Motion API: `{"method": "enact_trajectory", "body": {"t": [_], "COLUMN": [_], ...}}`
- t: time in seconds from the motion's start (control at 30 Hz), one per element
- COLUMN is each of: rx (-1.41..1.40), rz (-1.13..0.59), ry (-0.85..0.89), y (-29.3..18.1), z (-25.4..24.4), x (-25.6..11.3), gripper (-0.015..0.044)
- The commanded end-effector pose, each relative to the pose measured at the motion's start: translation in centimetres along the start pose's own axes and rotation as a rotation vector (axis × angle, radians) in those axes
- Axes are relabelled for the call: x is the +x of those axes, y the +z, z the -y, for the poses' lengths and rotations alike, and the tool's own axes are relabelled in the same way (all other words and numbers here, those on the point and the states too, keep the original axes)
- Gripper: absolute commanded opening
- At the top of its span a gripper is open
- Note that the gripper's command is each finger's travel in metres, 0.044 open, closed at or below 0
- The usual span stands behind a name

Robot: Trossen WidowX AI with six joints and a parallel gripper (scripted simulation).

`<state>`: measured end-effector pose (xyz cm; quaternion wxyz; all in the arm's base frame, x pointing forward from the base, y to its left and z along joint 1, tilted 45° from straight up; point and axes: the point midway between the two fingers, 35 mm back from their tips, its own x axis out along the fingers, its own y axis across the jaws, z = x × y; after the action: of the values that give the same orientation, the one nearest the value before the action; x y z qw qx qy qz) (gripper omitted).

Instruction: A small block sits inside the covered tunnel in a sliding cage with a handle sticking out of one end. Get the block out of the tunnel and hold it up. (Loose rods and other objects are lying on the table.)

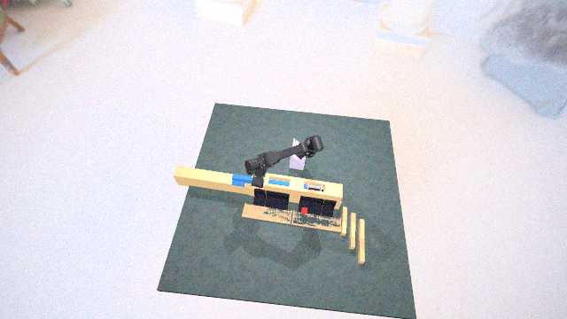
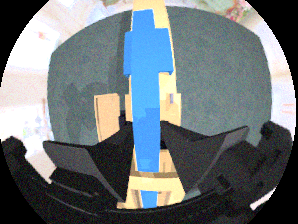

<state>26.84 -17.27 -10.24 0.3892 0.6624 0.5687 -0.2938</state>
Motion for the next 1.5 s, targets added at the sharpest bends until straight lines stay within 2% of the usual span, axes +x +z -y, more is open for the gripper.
{"method": "enact_trajectory", "body": {"t": [0.0,0.27,0.37,0.57,1.43,1.47], "rx": [0.0,-0.004,0.002,-0.005,-0.006,-0.013], "rz": [-0.001,-0.022,-0.022,-0.02,-0.021,-0.019], "ry": [0.0,0.0,-0.001,0.001,0.002,-0.003], "y": [0.2,0.9,1.3,5.7,5.0,5.1], "z": [-0.1,-0.7,-0.6,-0.6,0.0,-0.1], "x": [-0.4,-3.6,-2.7,-2.2,1.3,0.9], "gripper": [0.0236,0.044,0.044,0.044,0.044,0.0414]}}
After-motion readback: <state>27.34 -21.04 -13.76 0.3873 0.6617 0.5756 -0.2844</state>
